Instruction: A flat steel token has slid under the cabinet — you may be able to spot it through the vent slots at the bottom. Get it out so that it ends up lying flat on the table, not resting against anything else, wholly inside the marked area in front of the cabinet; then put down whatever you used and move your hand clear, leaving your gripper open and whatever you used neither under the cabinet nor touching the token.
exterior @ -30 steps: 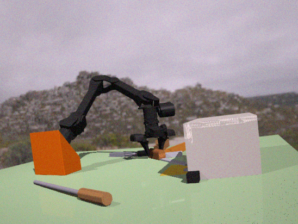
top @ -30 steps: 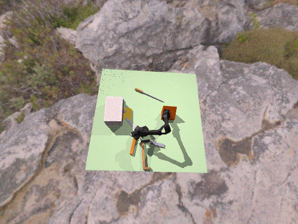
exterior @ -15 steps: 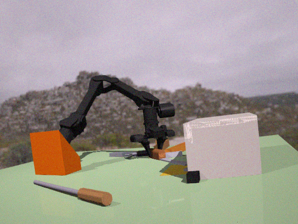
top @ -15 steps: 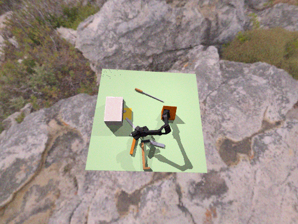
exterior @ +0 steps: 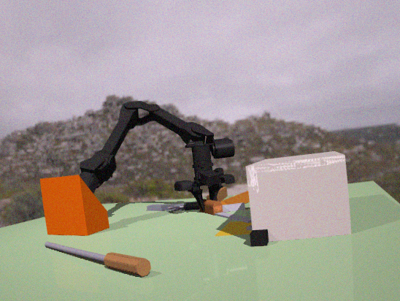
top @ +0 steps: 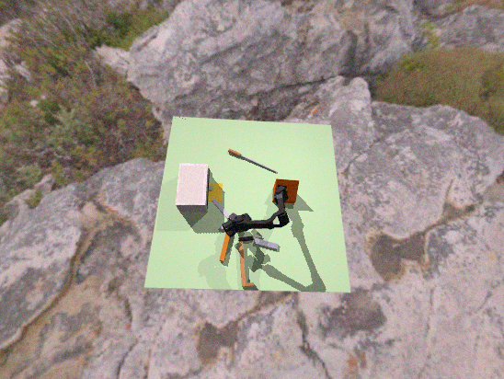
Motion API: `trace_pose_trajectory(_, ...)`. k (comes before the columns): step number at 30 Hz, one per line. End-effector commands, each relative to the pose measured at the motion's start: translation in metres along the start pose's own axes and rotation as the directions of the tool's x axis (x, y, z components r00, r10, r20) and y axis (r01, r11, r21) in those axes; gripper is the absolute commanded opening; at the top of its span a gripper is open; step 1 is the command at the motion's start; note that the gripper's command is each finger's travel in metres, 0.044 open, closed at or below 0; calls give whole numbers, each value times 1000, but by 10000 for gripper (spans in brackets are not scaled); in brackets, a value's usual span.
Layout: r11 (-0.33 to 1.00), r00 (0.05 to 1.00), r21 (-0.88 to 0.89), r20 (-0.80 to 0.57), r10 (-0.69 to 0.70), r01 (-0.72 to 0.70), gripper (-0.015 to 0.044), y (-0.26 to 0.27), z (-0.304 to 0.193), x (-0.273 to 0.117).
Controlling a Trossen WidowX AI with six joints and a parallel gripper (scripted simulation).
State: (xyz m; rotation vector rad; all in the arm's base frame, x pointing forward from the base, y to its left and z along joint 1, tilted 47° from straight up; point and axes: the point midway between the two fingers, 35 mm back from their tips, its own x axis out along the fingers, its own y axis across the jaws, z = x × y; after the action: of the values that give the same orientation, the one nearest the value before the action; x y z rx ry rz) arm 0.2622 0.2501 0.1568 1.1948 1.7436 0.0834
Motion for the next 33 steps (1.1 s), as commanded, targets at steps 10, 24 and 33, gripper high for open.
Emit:
trace_pose_trajectory(10, 1000, 1000, -4, 3, -1, 1, 0, 0, 16, 0)
trace_pose_trajectory(24, 1000, 1000, -4, 5, -3, 3, 0, 0, 41, 0)
trace_pose_trajectory(33, 1000, 1000, -4, 5, -4, 4, 0, -1, 57, 1)
